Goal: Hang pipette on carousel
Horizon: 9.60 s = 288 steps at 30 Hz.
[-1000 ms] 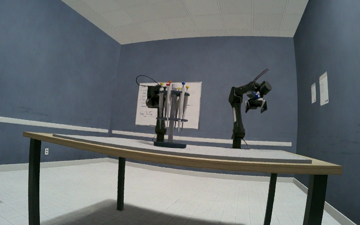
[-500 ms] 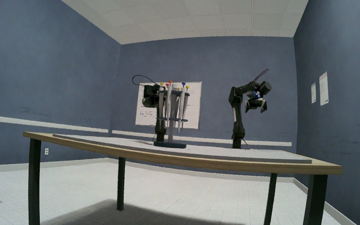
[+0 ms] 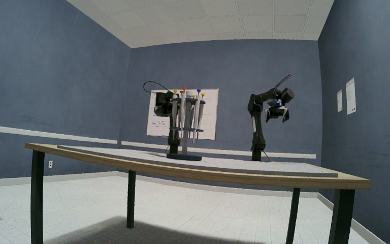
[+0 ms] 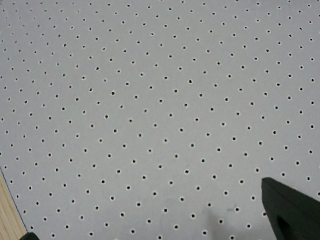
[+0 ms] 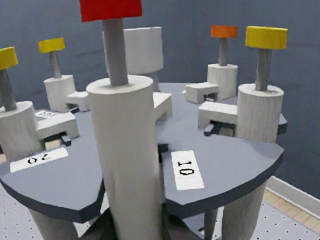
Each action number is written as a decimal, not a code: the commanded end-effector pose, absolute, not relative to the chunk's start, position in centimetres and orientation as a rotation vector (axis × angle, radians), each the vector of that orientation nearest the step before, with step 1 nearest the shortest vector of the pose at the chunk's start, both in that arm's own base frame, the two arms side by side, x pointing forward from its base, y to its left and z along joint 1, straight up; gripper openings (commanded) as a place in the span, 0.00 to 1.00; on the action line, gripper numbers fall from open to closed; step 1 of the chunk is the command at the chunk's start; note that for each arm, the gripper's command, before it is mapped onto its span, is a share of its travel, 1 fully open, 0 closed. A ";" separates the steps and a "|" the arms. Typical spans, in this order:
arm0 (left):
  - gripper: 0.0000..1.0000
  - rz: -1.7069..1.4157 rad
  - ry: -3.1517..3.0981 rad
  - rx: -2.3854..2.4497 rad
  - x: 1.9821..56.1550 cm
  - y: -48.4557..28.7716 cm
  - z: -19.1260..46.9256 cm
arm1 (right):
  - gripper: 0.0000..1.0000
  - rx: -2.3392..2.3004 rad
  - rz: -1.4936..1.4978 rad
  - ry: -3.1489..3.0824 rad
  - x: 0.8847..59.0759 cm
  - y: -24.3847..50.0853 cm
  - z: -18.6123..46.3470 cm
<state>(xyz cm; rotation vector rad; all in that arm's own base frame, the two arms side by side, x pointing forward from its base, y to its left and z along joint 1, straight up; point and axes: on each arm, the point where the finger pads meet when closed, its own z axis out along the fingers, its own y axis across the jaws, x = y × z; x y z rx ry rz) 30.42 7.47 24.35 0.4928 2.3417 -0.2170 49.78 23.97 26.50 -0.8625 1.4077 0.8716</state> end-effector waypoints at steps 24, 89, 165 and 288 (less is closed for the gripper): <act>1.00 -0.201 2.303 0.508 30.8 7.6 25.3 | 0.12 -0.900 0.871 1.335 49.0 24.6 29.6; 1.00 -0.201 2.303 0.508 30.8 7.6 25.3 | 0.12 -1.167 1.151 1.228 49.7 24.1 27.6; 1.00 -0.201 2.303 0.508 30.8 7.6 25.3 | 0.12 -1.209 1.122 1.220 48.9 24.5 29.3; 1.00 -0.201 2.303 0.508 30.8 7.6 25.3 | 0.12 -1.199 1.120 1.229 49.5 23.9 27.0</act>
